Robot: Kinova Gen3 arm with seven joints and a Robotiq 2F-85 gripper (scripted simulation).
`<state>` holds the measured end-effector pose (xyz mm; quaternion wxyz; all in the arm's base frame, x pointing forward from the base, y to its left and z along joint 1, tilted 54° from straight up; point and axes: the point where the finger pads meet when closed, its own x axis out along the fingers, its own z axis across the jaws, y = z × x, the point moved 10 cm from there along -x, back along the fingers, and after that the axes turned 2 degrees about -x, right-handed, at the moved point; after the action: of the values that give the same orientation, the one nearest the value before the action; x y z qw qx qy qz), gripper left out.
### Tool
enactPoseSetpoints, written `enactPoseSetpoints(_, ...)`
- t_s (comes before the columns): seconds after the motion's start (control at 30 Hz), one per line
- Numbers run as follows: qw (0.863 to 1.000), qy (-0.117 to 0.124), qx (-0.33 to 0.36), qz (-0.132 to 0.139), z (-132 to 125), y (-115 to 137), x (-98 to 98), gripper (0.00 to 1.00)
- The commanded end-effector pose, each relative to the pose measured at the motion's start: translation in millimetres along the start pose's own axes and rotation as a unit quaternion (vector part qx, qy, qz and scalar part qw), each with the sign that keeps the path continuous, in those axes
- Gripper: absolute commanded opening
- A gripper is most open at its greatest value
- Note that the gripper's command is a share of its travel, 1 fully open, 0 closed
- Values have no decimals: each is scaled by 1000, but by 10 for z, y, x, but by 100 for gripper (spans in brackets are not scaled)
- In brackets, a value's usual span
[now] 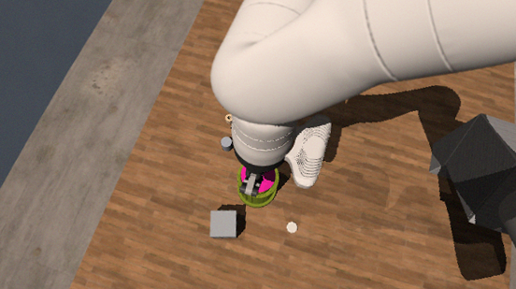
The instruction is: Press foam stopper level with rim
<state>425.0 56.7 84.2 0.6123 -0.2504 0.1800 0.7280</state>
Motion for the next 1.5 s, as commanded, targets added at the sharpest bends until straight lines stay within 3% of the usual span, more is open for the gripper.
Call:
enactPoseSetpoints(0.0, 1000, 0, 0, -1, -2, -3, 3, 0)
enactPoseSetpoints(0.47, 1000, 0, 0, -1, -2, -4, 268, 0)
enactPoseSetpoints(1.47, 1000, 0, 0, -1, -2, -4, 325, 0)
